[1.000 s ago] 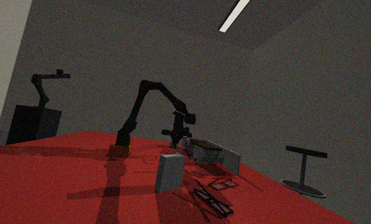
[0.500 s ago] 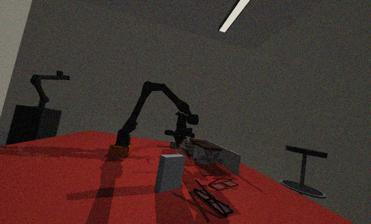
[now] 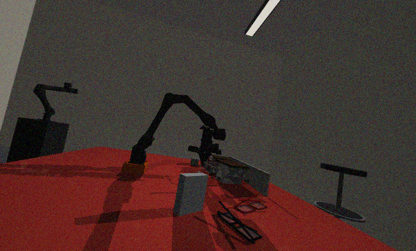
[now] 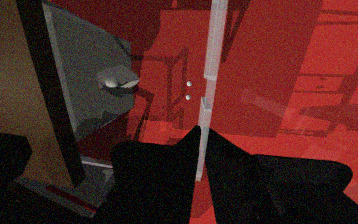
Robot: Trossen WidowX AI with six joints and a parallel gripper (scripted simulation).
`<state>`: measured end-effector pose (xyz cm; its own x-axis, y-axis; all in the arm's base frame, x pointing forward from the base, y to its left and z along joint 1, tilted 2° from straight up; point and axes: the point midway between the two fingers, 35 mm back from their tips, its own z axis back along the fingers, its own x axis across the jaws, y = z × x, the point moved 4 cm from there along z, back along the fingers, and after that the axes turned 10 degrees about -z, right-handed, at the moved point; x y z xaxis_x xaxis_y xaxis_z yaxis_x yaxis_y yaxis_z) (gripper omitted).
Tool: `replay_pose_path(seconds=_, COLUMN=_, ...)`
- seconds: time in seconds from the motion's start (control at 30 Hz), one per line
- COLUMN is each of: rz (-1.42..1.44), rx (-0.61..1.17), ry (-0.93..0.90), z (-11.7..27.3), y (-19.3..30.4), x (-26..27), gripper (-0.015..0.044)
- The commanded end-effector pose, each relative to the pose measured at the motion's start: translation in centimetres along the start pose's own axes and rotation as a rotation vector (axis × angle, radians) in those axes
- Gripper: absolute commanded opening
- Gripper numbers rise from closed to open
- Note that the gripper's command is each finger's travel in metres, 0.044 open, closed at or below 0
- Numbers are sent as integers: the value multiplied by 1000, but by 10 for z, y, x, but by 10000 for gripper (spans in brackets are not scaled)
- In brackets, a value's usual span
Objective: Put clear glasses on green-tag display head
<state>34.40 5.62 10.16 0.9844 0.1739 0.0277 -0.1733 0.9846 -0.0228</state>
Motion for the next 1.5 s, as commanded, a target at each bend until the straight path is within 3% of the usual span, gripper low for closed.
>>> replay_pose_path(seconds=0.0, rz=-5, rx=-2, ry=-1, z=0, y=1, x=7, gripper=0)
replay_pose_path(seconds=1.47, rz=-5, rx=-1, ry=-6, z=-1, y=11, x=65, gripper=0)
